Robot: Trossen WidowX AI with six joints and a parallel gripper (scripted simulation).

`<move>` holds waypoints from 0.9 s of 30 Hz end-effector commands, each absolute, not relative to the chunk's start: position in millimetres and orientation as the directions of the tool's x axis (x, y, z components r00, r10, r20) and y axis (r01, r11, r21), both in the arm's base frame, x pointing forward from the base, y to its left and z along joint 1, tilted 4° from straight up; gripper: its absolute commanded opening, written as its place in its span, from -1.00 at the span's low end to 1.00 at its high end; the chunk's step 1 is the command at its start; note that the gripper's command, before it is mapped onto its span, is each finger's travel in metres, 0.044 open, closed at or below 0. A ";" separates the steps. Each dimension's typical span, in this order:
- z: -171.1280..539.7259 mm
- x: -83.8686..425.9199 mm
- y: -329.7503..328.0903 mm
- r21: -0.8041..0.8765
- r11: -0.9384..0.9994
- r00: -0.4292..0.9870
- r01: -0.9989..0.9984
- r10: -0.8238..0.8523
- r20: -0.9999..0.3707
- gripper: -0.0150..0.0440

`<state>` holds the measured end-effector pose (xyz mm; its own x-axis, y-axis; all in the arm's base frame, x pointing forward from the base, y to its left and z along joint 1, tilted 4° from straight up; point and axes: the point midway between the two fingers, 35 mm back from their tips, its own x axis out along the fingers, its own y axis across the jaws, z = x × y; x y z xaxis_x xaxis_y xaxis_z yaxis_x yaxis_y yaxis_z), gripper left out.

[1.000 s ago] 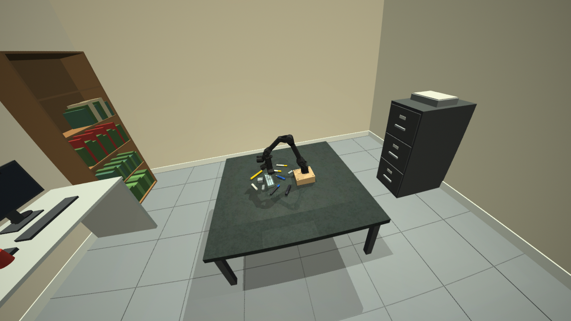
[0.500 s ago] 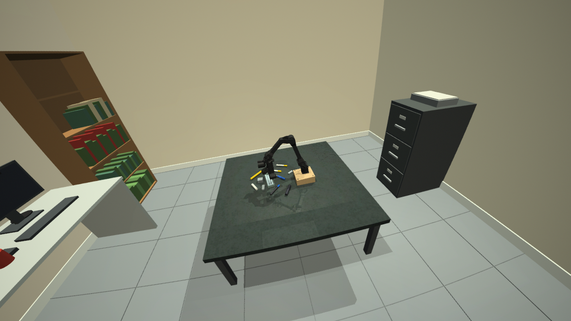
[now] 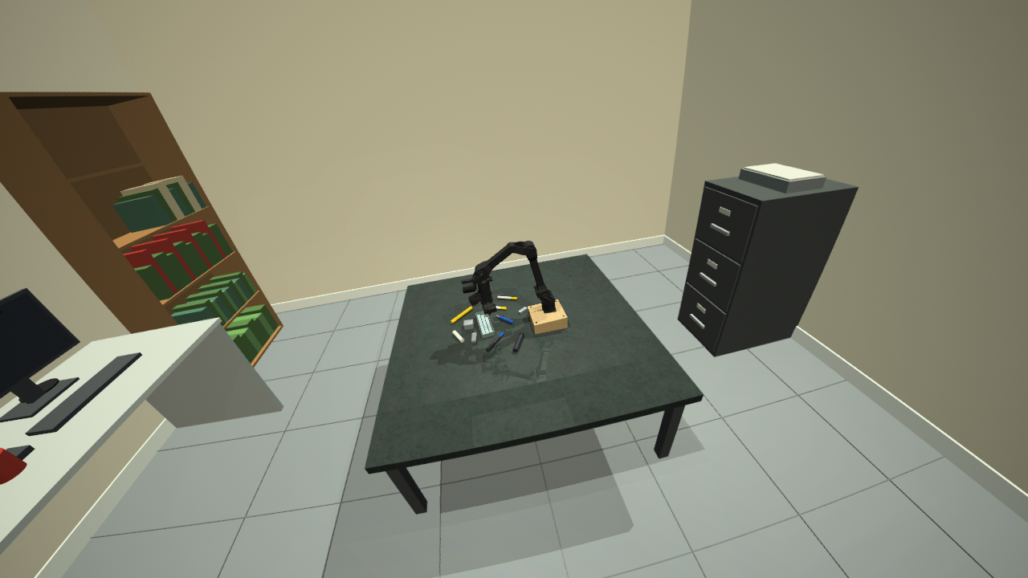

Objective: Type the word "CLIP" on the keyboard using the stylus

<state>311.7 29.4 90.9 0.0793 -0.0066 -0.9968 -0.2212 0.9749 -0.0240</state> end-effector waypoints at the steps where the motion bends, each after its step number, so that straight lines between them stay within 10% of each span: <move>1: 90.0 312.4 29.5 -0.024 0.975 0.082 -0.221 -0.006 -0.997 -0.49; 8: 91.1 311.8 29.5 -0.024 0.975 0.080 -0.221 -0.006 -0.997 -0.14; 12: 91.1 311.8 29.5 -0.024 0.975 0.080 -0.221 -0.006 -0.997 -0.49; 23: 91.1 311.8 29.5 -0.024 0.975 0.080 -0.221 -0.006 -0.997 -0.49; 27: 89.7 308.9 27.2 -0.039 0.983 0.097 -0.182 -0.022 -0.995 -0.14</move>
<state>311.9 29.5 90.6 0.0823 -0.0063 -0.9966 -0.2139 0.9766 -0.0239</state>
